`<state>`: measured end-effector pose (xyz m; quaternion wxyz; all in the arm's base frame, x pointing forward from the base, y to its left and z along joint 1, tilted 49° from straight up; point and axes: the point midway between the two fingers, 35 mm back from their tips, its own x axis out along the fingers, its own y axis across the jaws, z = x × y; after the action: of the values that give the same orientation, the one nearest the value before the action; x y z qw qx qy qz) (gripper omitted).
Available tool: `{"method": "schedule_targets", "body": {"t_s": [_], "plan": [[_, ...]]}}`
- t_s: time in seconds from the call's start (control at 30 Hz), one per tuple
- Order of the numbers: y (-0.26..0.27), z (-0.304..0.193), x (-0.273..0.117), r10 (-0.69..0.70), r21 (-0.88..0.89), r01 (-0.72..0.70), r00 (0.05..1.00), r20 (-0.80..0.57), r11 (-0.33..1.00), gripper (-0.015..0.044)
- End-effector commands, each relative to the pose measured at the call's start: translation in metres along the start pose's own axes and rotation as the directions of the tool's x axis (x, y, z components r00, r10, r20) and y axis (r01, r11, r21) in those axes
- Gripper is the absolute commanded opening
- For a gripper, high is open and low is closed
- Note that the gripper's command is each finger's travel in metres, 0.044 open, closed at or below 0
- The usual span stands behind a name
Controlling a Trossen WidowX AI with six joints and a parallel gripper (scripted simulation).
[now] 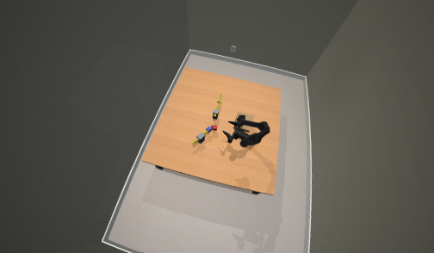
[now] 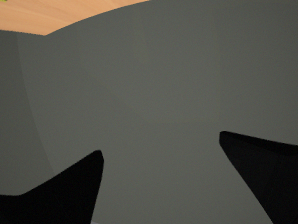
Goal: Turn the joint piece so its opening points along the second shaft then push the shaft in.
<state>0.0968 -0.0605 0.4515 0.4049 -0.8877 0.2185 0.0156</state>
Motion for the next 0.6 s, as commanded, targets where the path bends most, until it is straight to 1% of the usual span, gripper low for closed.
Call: {"method": "schedule_targets", "body": {"t_s": [0.0, 0.3, 0.57], "plan": [[0.002, 0.018, 0.017, 0.049, 0.033, -0.051, 0.997, 0.065, 0.998, 0.044], [0.01, 0.049, 0.044, 0.141, 0.121, -0.165, 0.973, 0.184, 0.979, 0.044], [0.021, 0.076, 0.066, 0.224, 0.202, -0.288, 0.93, 0.29, 0.936, 0.044]]}}
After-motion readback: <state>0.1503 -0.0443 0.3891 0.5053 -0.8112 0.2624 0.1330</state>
